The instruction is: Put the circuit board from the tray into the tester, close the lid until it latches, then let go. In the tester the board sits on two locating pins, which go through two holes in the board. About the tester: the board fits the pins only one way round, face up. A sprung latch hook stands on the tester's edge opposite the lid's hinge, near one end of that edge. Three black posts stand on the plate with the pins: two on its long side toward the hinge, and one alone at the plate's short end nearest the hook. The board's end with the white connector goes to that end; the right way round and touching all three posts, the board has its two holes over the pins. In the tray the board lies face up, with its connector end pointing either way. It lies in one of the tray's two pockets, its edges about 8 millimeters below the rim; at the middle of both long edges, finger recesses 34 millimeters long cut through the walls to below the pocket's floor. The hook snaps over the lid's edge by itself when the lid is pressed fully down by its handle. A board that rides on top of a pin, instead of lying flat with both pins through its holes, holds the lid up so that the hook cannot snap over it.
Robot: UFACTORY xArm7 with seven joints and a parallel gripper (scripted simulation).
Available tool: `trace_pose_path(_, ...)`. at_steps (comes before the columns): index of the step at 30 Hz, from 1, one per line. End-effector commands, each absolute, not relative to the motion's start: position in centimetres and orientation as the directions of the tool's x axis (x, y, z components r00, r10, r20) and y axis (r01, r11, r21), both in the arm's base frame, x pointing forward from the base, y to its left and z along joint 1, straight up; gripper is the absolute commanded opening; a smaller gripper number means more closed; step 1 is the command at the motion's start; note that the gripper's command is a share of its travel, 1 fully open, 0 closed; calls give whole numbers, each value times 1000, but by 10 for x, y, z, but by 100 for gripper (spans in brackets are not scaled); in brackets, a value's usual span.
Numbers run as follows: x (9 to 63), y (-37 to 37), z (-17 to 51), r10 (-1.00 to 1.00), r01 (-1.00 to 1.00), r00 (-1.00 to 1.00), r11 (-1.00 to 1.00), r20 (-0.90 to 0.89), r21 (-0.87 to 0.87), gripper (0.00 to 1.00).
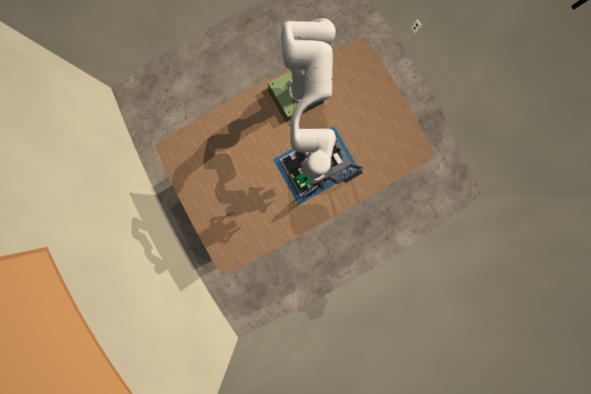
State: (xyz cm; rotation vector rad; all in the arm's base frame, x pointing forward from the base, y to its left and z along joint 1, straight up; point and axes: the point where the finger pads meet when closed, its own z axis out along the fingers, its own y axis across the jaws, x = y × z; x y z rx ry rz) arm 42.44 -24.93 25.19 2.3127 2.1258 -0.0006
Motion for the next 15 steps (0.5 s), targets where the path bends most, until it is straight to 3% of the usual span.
trace_pose_path(1,425,-250,254,997,997,75,-75,-2,4,100)
trace_pose_path(15,425,-250,254,984,984,-177,177,-1,1,100)
